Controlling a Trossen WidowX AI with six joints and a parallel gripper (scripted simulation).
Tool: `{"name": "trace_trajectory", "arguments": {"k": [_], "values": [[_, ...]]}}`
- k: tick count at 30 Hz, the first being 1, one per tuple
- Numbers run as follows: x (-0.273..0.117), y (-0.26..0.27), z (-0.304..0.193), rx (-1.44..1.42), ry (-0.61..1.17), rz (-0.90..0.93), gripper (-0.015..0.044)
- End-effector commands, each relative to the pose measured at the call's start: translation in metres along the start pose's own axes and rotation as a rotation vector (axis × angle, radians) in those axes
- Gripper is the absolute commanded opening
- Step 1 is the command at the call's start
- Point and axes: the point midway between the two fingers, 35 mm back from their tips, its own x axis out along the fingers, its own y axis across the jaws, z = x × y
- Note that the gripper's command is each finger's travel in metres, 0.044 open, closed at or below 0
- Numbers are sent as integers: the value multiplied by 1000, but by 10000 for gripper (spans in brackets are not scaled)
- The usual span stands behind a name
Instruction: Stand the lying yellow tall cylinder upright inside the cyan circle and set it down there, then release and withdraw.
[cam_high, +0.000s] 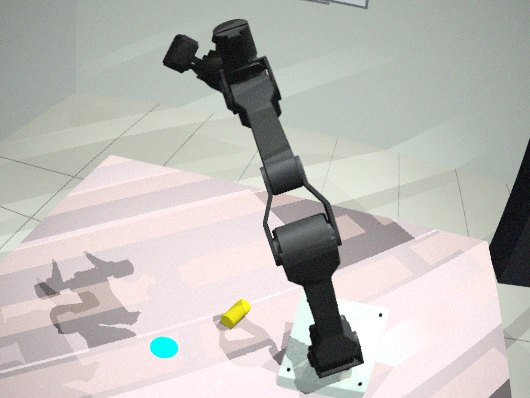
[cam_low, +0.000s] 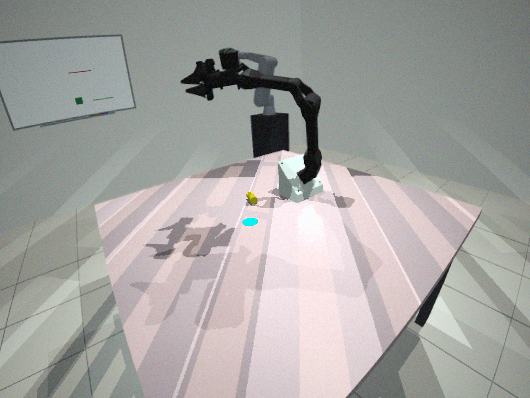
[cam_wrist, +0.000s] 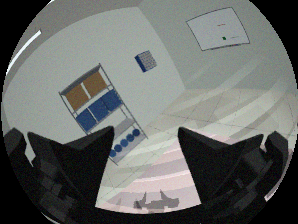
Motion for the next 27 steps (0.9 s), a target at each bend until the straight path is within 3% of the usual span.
{"name": "trace_trajectory", "arguments": {"k": [1, 15, 27], "values": [[5, -19, -23, -144, 67, -65, 309], [-2, -87, -120, -756, 456, -175, 309], [-36, -130, -202, -1236, 872, -25, 309]]}}
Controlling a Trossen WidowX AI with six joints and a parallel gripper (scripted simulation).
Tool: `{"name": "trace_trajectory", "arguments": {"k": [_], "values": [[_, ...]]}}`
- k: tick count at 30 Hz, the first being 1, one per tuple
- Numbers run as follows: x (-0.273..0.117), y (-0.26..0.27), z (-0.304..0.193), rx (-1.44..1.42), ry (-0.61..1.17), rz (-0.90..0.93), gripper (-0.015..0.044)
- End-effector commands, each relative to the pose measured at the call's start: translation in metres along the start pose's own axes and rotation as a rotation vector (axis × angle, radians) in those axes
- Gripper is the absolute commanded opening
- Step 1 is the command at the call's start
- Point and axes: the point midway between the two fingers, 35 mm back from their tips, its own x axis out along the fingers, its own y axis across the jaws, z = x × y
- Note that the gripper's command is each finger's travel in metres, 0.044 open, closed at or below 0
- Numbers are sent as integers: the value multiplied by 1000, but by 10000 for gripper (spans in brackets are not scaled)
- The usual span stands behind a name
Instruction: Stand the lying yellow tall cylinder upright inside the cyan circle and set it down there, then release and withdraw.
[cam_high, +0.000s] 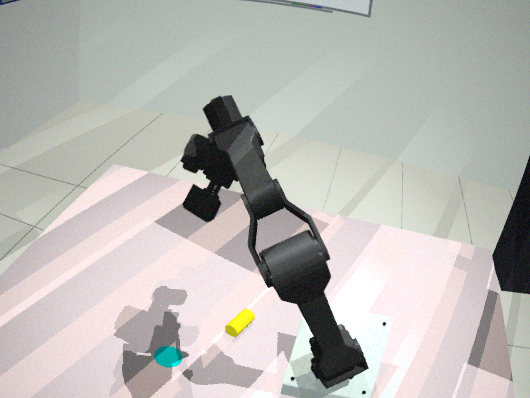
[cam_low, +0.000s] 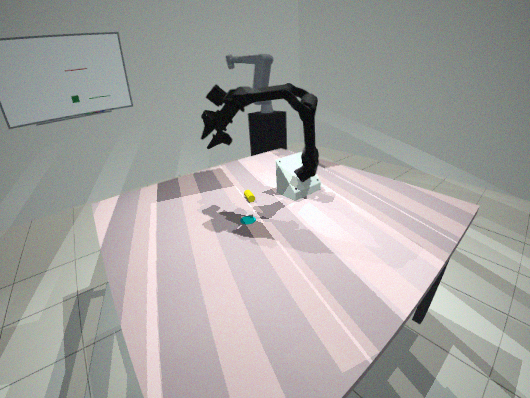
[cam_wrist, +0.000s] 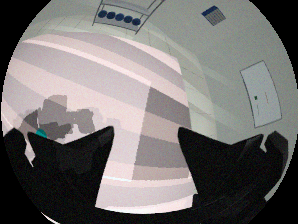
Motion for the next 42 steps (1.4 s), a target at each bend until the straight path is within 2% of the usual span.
{"name": "trace_trajectory", "arguments": {"k": [1, 13, 24, 30, 39, 42], "values": [[7, 19, -21, -154, 77, 64, 309], [12, 88, -87, -703, 224, 395, 309], [-6, 146, -135, -1135, 179, 767, 309], [-4, 147, -137, -1142, 177, 773, 309], [66, 190, -181, -1141, 175, 773, 309], [75, 199, -191, -1141, 173, 776, 309]]}}
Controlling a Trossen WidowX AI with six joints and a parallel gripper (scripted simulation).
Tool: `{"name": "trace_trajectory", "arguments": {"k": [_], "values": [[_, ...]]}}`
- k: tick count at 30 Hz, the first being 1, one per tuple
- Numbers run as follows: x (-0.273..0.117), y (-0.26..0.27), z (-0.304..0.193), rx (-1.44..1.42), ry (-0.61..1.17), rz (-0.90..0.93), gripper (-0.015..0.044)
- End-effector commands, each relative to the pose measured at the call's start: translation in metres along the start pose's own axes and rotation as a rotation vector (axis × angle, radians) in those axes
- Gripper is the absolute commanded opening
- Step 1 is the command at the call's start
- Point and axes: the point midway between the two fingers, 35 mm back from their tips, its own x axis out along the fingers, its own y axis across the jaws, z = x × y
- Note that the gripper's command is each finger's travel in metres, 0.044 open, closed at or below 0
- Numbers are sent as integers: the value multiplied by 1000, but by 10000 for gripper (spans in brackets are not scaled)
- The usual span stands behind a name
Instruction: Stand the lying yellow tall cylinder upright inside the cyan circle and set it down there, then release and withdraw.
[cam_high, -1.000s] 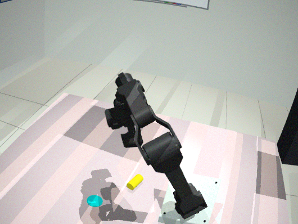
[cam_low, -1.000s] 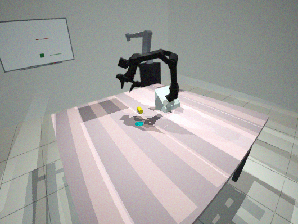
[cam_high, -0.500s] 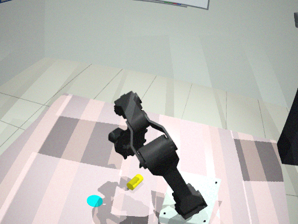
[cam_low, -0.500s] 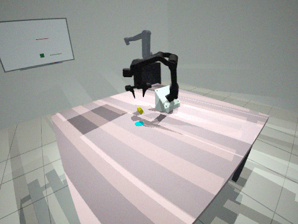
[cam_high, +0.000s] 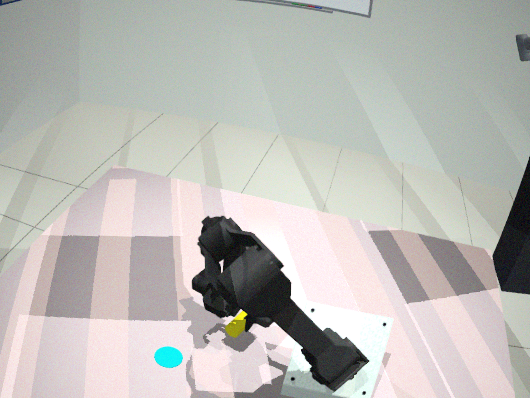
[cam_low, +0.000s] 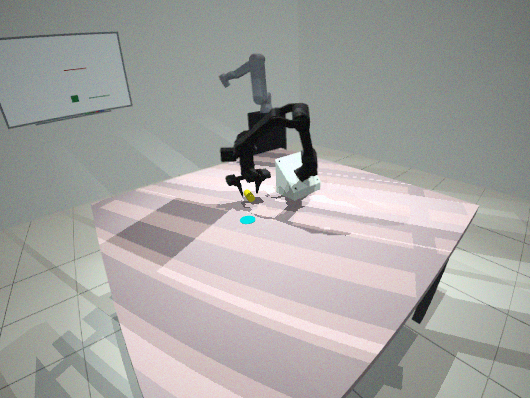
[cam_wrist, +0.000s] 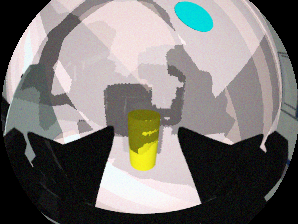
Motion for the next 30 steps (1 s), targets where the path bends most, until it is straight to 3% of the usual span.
{"name": "trace_trajectory", "arguments": {"k": [1, 9, 30], "values": [[14, 3, 0, 9, -8, -1, 309], [14, 3, 0, 9, -8, -1, 105], [-35, -3, -2, 10, -2, -3, 105]]}}
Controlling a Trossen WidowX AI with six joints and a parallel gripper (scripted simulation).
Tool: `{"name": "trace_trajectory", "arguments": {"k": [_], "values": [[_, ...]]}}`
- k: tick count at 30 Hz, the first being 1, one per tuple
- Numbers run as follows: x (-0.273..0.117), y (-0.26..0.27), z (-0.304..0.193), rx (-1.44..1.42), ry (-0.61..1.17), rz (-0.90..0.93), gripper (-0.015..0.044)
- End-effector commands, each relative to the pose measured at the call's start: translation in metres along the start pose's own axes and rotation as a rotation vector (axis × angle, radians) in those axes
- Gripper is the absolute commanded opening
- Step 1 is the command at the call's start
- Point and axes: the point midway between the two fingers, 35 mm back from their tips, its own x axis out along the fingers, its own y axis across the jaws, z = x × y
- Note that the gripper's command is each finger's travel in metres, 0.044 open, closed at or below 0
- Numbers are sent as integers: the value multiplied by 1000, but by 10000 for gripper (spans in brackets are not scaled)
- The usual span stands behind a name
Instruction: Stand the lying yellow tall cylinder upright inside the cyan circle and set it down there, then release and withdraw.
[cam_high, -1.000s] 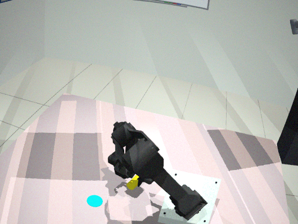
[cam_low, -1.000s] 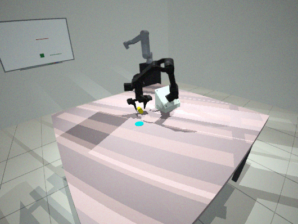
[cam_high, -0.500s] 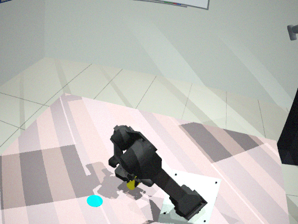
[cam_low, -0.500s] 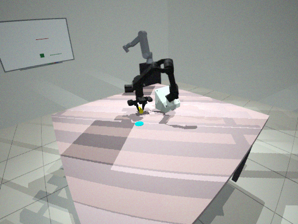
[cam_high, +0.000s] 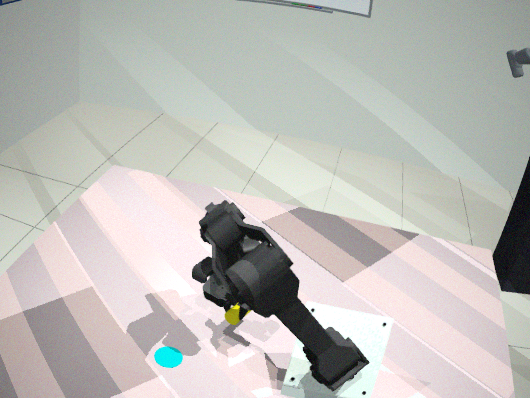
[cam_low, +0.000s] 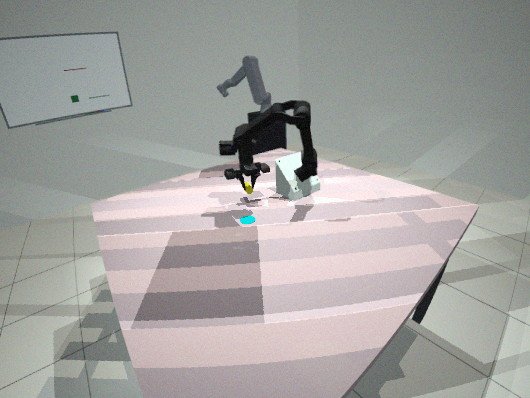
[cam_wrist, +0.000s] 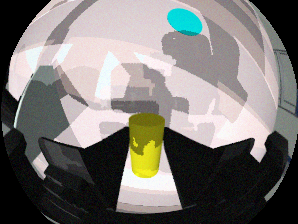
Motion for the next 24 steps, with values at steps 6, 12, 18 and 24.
{"name": "trace_trajectory", "arguments": {"k": [6, 12, 18, 24], "values": [[-28, -1, 0, -9, 9, -6, 105], [-47, 0, 0, -9, 8, -5, 105], [-67, 4, 1, -10, 7, -4, 105], [-72, 3, 3, 15, 7, -4, 105]]}}
